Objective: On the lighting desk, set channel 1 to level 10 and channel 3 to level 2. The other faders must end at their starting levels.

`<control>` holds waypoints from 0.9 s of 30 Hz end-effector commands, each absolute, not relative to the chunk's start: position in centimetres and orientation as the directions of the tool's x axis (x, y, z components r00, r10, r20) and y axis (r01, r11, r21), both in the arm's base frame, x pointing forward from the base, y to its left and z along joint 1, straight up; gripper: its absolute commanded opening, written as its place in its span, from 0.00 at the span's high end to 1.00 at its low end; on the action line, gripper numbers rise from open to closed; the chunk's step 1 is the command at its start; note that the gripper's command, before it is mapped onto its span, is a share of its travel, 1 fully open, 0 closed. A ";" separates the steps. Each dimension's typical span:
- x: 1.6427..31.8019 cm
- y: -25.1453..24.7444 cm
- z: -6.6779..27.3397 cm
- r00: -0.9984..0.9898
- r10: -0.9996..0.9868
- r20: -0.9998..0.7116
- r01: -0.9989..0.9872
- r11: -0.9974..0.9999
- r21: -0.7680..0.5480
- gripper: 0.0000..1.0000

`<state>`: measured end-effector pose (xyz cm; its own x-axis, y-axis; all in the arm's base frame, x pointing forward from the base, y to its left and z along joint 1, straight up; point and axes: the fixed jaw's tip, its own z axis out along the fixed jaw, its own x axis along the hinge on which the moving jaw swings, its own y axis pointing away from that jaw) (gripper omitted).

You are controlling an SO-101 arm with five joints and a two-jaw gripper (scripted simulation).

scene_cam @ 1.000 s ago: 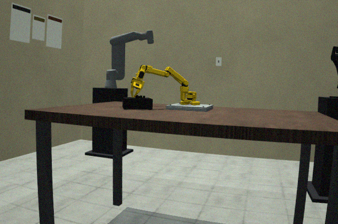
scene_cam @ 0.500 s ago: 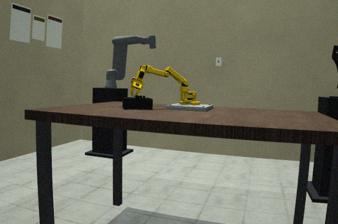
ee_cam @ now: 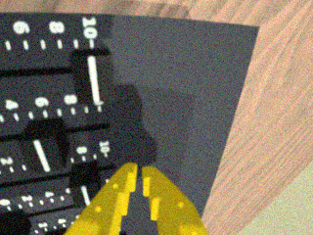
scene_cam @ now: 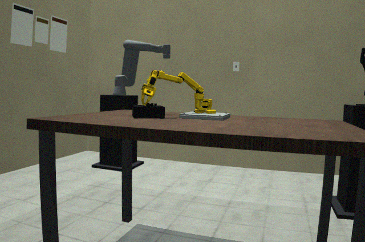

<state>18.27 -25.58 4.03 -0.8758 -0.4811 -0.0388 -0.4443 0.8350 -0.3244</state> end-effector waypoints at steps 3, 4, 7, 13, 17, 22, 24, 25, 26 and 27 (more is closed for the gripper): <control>18.0 -25.5 3.7 -0.876 -0.482 -0.035 -0.450 0.840 -0.302 1.00; 18.0 -25.5 3.7 -0.876 -0.482 -0.035 -0.450 0.840 -0.301 1.00; 17.9 -25.4 3.7 -0.876 -0.482 -0.034 -0.451 0.841 -0.299 1.00; 17.9 -25.3 3.7 -0.876 -0.482 -0.034 -0.453 0.843 -0.289 1.00; 17.9 -25.3 3.7 -0.876 -0.482 -0.033 -0.453 0.844 -0.287 1.00; 17.9 -25.2 3.7 -0.876 -0.482 -0.033 -0.453 0.844 -0.287 1.00; 17.8 -25.2 3.7 -0.876 -0.482 -0.033 -0.454 0.844 -0.285 1.00; 17.8 -25.2 3.7 -0.876 -0.482 -0.033 -0.454 0.845 -0.283 1.00; 17.8 -25.2 3.7 -0.876 -0.482 -0.033 -0.454 0.845 -0.281 1.00; 17.8 -25.1 3.7 -0.876 -0.482 -0.033 -0.455 0.846 -0.280 1.00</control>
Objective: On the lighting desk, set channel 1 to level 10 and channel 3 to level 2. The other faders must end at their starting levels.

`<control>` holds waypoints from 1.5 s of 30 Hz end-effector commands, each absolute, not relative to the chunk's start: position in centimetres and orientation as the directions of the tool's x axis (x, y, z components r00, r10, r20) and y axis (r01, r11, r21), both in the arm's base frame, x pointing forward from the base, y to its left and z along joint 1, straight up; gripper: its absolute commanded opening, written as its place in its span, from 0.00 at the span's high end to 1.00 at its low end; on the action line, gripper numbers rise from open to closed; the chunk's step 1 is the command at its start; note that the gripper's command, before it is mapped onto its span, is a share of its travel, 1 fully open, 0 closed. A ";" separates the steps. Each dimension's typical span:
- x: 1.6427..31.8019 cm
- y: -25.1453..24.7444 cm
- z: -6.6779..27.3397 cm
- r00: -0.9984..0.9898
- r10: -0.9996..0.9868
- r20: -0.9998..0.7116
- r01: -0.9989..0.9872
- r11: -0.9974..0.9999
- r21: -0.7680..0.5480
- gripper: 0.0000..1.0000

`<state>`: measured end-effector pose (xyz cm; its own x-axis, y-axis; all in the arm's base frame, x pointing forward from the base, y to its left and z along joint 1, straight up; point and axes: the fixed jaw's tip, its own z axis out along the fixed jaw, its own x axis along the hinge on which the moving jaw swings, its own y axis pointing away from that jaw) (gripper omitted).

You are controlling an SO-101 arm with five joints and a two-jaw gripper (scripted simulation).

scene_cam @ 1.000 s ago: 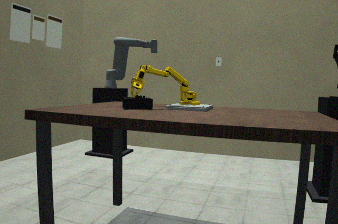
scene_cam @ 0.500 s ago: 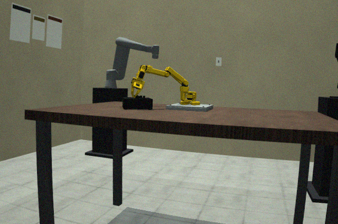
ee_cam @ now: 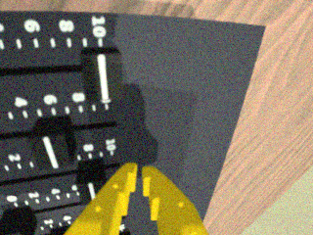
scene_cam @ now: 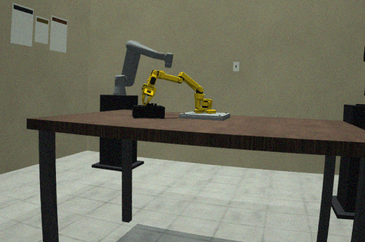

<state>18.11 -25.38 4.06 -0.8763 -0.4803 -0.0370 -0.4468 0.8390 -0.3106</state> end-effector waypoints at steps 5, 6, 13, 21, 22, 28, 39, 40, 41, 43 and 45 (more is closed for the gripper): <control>17.8 -25.0 3.7 -0.876 -0.482 -0.032 -0.456 0.847 -0.274 1.00; 17.8 -25.0 3.7 -0.876 -0.482 -0.032 -0.456 0.847 -0.274 1.00; 17.8 -25.0 3.7 -0.876 -0.482 -0.032 -0.456 0.847 -0.272 1.00; 17.7 -24.8 3.6 -0.876 -0.482 -0.031 -0.459 0.850 -0.259 1.00; 17.7 -24.8 3.6 -0.876 -0.482 -0.031 -0.459 0.850 -0.258 1.00; 17.7 -24.8 3.6 -0.876 -0.482 -0.031 -0.459 0.850 -0.258 1.00; 17.6 -24.5 3.4 -0.876 -0.482 -0.030 -0.462 0.854 -0.242 1.00; 17.6 -24.5 3.4 -0.876 -0.482 -0.030 -0.462 0.854 -0.241 1.00; 17.6 -24.5 3.4 -0.876 -0.482 -0.030 -0.462 0.854 -0.241 1.00; 17.6 -24.5 3.4 -0.876 -0.482 -0.030 -0.462 0.854 -0.241 1.00; 17.6 -24.5 3.4 -0.876 -0.482 -0.030 -0.462 0.854 -0.241 1.00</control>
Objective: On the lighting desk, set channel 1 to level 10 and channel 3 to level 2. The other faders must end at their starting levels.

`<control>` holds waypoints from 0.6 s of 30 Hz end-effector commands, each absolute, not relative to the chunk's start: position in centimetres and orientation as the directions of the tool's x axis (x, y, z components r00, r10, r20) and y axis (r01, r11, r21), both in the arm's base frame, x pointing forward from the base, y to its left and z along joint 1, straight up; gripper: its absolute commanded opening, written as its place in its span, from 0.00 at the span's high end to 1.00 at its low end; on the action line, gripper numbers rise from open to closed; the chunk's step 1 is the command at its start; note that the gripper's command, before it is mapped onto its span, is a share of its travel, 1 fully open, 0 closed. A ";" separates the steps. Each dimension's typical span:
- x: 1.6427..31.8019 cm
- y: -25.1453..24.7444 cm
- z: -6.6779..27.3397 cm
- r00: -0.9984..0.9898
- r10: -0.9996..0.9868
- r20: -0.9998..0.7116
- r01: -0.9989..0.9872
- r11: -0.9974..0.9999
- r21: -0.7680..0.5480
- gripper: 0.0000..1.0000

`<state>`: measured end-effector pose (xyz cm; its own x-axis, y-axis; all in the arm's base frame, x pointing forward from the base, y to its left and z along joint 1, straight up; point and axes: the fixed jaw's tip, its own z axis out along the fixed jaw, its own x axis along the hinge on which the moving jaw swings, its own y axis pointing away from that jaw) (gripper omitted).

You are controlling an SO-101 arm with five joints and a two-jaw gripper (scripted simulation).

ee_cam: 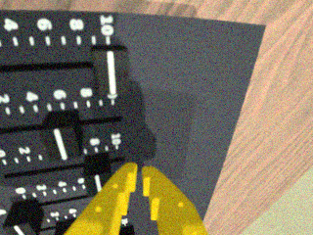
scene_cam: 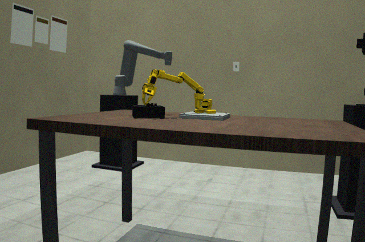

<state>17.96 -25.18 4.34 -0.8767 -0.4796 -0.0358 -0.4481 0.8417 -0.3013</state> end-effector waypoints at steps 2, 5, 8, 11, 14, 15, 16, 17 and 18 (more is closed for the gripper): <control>17.6 -24.5 3.3 -0.876 -0.482 -0.029 -0.462 0.854 -0.239 1.00; 17.6 -24.4 3.3 -0.876 -0.482 -0.029 -0.463 0.855 -0.233 1.00; 17.6 -24.3 3.2 -0.876 -0.482 -0.028 -0.464 0.856 -0.227 1.00; 17.6 -24.3 3.1 -0.876 -0.482 -0.028 -0.464 0.857 -0.224 1.00; 17.6 -24.3 3.1 -0.876 -0.482 -0.028 -0.465 0.857 -0.223 1.00; 17.6 -24.3 3.1 -0.876 -0.482 -0.028 -0.465 0.857 -0.223 1.00; 17.6 -24.3 3.1 -0.876 -0.482 -0.028 -0.465 0.857 -0.223 1.00; 17.6 -24.3 3.1 -0.876 -0.482 -0.028 -0.465 0.857 -0.223 1.00; 17.6 -24.3 3.1 -0.876 -0.482 -0.028 -0.465 0.857 -0.222 1.00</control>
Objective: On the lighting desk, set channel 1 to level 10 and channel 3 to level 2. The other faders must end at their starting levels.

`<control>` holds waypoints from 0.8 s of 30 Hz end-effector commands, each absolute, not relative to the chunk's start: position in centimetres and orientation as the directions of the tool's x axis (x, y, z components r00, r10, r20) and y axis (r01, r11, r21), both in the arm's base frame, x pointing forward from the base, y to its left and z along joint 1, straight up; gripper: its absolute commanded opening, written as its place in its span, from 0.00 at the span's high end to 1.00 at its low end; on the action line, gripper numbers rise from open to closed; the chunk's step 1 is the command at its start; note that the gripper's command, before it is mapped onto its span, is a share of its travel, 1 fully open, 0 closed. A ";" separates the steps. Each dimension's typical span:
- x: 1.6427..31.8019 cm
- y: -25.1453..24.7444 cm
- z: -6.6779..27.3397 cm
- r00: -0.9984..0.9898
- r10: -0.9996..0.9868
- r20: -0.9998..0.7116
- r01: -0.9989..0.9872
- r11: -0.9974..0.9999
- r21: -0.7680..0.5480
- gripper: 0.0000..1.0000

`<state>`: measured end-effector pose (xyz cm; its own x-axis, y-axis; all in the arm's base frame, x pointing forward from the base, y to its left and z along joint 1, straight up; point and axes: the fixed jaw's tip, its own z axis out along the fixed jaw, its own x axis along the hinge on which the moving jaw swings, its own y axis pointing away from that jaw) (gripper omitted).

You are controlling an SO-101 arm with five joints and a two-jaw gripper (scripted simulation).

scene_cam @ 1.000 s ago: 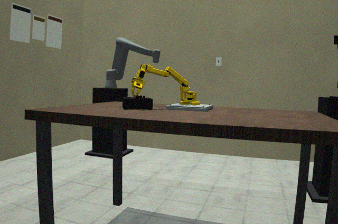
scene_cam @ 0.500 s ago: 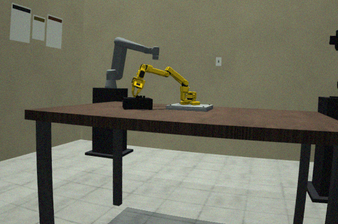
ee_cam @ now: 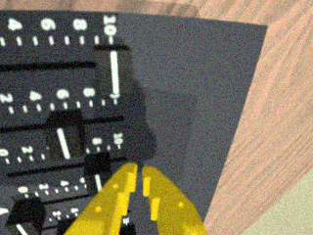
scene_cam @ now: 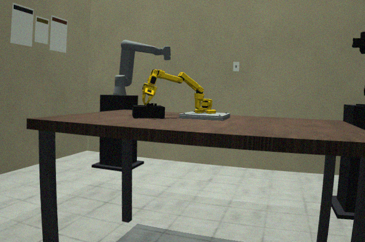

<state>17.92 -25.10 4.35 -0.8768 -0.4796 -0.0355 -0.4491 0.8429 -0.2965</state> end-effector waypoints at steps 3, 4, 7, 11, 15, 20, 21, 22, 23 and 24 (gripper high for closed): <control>17.6 -24.2 3.0 -0.876 -0.482 -0.028 -0.465 0.858 -0.218 1.00; 17.6 -24.2 3.0 -0.876 -0.482 -0.027 -0.466 0.858 -0.216 1.00; 17.6 -24.1 2.9 -0.876 -0.482 -0.027 -0.467 0.859 -0.209 1.00; 17.6 -24.0 2.8 -0.876 -0.482 -0.027 -0.467 0.860 -0.205 1.00; 17.6 -24.0 2.8 -0.876 -0.482 -0.027 -0.467 0.860 -0.205 1.00; 17.5 -23.9 2.8 -0.876 -0.482 -0.026 -0.468 0.861 -0.200 1.00; 17.5 -23.9 2.7 -0.876 -0.482 -0.026 -0.468 0.861 -0.198 1.00; 17.5 -23.9 2.7 -0.876 -0.482 -0.026 -0.469 0.862 -0.195 1.00; 17.5 -23.9 2.7 -0.876 -0.482 -0.025 -0.469 0.862 -0.193 1.00; 17.5 -23.8 2.6 -0.876 -0.482 -0.025 -0.469 0.862 -0.191 1.00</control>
<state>17.83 -24.95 4.26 -0.8768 -0.4797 -0.0339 -0.4515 0.8455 -0.2852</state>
